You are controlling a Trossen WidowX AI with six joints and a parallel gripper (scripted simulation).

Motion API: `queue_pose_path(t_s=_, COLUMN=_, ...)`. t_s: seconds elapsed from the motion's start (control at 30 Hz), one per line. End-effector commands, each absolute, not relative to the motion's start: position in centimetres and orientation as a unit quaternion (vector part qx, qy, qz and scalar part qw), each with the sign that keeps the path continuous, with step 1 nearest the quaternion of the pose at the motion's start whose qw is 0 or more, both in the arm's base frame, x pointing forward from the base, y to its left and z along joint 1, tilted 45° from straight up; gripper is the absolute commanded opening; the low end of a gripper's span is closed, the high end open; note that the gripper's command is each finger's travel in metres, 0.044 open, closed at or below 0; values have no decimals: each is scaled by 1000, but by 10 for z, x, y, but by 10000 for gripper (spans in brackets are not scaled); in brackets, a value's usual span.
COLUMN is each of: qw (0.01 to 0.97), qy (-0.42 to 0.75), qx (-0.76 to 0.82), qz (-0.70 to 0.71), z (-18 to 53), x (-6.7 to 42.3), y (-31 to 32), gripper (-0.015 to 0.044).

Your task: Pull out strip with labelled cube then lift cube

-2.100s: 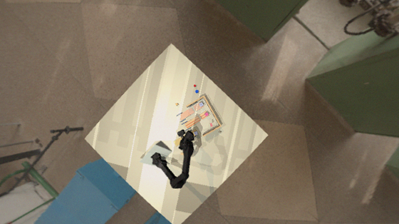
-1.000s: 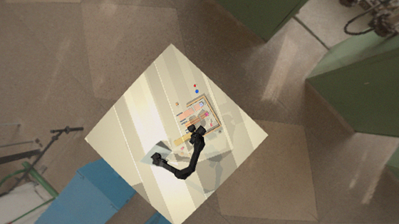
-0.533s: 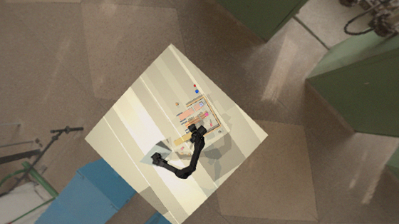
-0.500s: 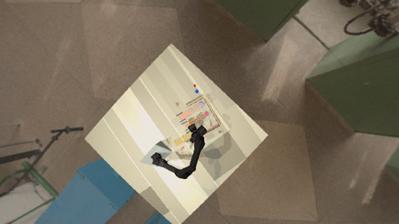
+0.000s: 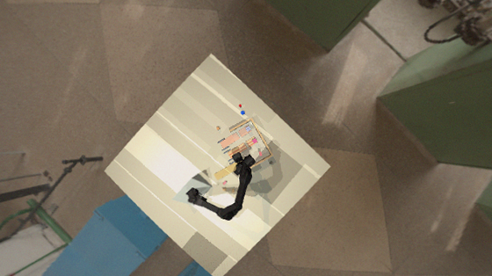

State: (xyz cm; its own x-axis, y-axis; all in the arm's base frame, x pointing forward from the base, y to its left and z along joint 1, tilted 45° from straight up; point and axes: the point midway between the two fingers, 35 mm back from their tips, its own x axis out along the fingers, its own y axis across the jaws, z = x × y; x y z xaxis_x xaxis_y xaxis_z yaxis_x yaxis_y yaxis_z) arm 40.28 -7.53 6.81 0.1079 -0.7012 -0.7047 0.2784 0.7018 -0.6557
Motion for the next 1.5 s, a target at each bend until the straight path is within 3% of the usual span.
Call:
queue_pose_path(t_s=0.0, qw=717, qy=578, qx=-189, qz=-340, z=64, x=401, y=-79, gripper=250)
queue_pose_path(t_s=0.13, qw=717, qy=578, qx=-189, qz=-340, z=64, x=401, y=-79, gripper=250)
queue_pose_path(t_s=0.27, qw=720, qy=576, qx=-184, qz=-340, z=66, x=402, y=-78, gripper=145)
queue_pose_path(t_s=0.5, qw=720, qy=576, qx=-184, qz=-340, z=66, x=402, y=-78, gripper=98)
queue_pose_path(t_s=0.63, qw=720, qy=576, qx=-184, qz=-340, z=67, x=399, y=-75, gripper=0)
queue_pose_path(t_s=1.0, qw=717, qy=580, qx=-189, qz=-339, z=79, x=344, y=-42, gripper=0)
queue_pose_path(t_s=1.47, qw=716, qy=581, qx=-189, qz=-339, z=72, x=310, y=-36, gripper=0)
